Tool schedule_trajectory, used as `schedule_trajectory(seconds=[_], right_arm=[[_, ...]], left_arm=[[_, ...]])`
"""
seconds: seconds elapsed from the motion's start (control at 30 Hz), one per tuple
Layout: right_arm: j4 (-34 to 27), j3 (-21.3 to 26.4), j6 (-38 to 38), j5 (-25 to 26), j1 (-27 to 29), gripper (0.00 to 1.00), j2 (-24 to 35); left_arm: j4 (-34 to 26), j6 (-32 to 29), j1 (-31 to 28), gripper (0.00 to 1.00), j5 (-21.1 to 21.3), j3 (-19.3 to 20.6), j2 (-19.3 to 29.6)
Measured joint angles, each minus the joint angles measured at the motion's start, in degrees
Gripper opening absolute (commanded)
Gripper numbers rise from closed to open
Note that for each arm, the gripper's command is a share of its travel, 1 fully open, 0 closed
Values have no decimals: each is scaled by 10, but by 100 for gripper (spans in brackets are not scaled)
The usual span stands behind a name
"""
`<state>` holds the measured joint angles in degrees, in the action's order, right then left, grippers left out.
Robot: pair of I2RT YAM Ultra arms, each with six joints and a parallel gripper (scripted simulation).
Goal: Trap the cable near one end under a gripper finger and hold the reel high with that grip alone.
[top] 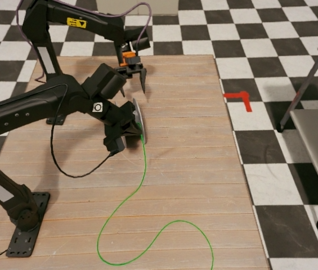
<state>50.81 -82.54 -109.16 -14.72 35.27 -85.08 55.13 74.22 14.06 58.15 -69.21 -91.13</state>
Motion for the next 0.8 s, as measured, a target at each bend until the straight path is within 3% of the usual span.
schedule_trajectory(seconds=[0.43, 0.8], right_arm=[[4, -10, -25, -16, 43, 0, -18], [25, -45, -28, -20, 33, 0, -17]], left_arm=[[0, 0, 0, 75, 0, -2, 0], [0, 0, 0, 75, 0, -2, 0]])
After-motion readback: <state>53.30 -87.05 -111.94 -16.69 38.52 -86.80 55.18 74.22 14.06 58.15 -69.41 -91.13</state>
